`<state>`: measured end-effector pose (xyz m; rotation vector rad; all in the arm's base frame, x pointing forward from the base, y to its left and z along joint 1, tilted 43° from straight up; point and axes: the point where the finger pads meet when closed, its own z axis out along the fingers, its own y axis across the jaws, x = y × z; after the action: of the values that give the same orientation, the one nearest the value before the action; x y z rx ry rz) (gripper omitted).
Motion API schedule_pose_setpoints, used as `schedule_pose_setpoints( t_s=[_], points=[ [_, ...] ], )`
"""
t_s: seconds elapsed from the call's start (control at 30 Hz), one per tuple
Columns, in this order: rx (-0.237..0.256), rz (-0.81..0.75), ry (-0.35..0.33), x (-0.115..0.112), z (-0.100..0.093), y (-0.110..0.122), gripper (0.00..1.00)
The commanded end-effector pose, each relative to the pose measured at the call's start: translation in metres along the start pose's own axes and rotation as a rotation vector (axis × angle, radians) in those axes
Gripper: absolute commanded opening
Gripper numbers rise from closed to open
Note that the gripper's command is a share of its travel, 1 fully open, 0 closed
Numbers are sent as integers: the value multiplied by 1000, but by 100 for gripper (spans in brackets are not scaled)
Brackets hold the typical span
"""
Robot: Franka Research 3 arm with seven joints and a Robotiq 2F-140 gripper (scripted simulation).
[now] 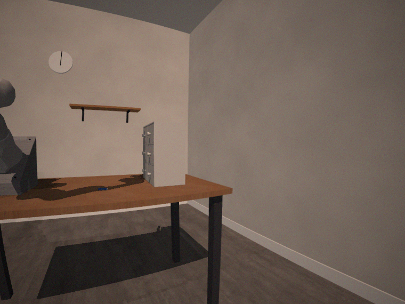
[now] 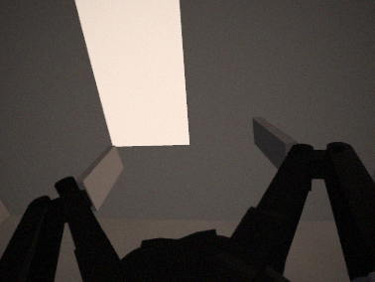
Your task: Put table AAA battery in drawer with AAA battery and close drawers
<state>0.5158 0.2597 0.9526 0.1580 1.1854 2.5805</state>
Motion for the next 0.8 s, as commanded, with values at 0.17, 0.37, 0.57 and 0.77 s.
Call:
schedule_pose_setpoints(
  t_s=[0.17,0.37,0.57,0.77],
  points=[
    [0,0,0,0,0,0,100],
    [0,0,0,0,0,0,100],
    [1,-1,0,0,0,0,100],
    [147,-124,79,17,8,-71,100]
  ],
)
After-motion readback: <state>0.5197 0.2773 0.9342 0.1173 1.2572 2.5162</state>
